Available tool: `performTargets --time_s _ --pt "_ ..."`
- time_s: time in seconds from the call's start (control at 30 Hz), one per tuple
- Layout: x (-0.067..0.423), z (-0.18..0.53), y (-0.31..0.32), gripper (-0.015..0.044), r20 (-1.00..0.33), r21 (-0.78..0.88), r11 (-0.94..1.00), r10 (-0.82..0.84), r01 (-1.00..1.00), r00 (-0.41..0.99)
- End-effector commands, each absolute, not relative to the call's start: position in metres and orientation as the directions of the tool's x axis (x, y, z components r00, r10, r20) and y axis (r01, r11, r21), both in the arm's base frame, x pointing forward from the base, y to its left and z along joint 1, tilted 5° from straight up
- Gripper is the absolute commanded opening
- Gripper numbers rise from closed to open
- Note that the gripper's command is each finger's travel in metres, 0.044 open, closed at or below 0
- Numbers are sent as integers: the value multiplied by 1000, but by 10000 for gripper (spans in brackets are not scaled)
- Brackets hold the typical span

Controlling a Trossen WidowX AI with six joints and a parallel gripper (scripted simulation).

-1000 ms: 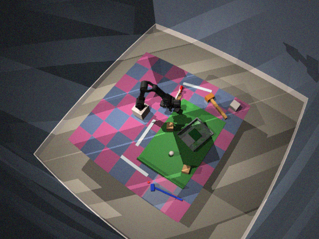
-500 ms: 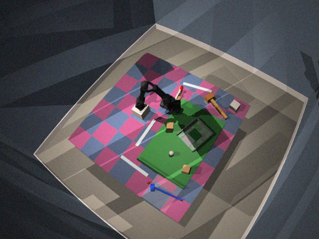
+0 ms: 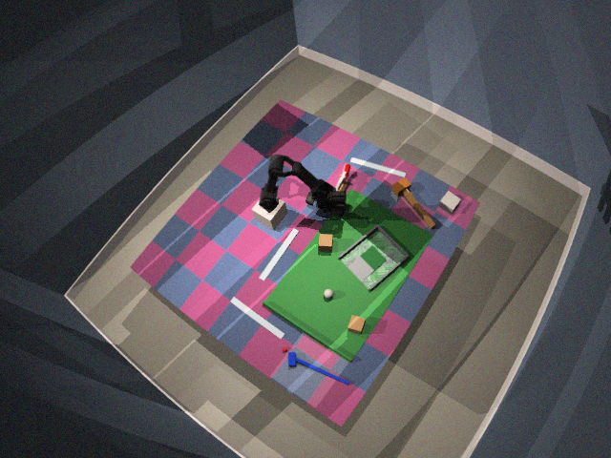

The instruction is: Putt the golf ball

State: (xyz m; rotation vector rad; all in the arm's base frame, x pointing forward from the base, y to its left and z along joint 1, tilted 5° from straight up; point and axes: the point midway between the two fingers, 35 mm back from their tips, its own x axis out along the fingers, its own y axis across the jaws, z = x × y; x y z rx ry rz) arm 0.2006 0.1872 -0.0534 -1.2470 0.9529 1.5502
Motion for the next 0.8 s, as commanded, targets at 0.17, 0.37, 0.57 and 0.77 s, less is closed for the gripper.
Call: performTargets --time_s 0.17,0.37,0.57,0.77 --pt "207 -1 195 0 -980 17 -298 186 -954 -76" --pt "203 40 195 0 -980 18 -298 186 -954 -77" --pt "203 45 195 0 -980 18 -298 185 -954 -77" --pt "220 39 175 0 -985 23 -169 167 -985 -52"
